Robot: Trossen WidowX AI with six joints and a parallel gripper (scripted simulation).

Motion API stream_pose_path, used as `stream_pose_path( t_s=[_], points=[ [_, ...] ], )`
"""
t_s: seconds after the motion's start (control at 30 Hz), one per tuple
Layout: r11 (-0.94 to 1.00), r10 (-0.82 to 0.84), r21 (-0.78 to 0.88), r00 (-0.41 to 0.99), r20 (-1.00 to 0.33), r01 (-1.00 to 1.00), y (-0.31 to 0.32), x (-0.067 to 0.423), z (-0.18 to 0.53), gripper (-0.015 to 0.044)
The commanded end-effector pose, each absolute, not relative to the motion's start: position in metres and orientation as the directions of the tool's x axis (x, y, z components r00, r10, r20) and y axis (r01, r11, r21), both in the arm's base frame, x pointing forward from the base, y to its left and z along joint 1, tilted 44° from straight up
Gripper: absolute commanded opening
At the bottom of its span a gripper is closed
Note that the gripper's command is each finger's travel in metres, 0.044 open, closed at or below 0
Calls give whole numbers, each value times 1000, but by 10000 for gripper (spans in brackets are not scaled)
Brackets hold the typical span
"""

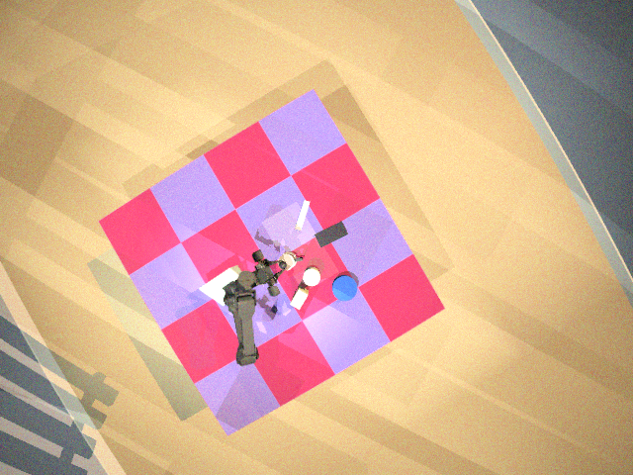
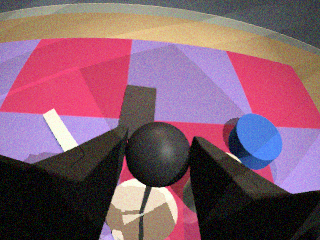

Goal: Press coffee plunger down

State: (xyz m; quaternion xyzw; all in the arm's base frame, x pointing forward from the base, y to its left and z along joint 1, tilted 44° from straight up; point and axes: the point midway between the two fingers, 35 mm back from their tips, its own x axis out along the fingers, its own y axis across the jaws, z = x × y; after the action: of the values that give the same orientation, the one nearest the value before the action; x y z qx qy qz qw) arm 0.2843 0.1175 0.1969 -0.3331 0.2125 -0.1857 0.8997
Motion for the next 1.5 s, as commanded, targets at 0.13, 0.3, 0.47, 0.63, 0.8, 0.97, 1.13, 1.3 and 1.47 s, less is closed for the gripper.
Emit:
stream_pose_path(
  t_s=[0.13,0.3,0.47,0.63,0.8,0.97,1.13,1.3,1.47],
  points=[
    [713,-479,-676,832,-280,183,106,285,180,127],
    [714,-479,-676,831,-282,182,101,286,174,127],
    [715,-479,-675,830,-284,182,96,287,168,127],
    [716,-479,-675,830,-285,181,90,288,161,127],
    [716,-479,-674,830,-286,181,85,288,155,127],
    [716,-478,-674,831,-285,181,79,289,149,127],
    [716,-478,-675,831,-284,181,74,289,143,127],
    [715,-477,-675,832,-281,182,68,290,137,127],
    [714,-477,-676,834,-278,183,62,290,132,127]
  ],
)
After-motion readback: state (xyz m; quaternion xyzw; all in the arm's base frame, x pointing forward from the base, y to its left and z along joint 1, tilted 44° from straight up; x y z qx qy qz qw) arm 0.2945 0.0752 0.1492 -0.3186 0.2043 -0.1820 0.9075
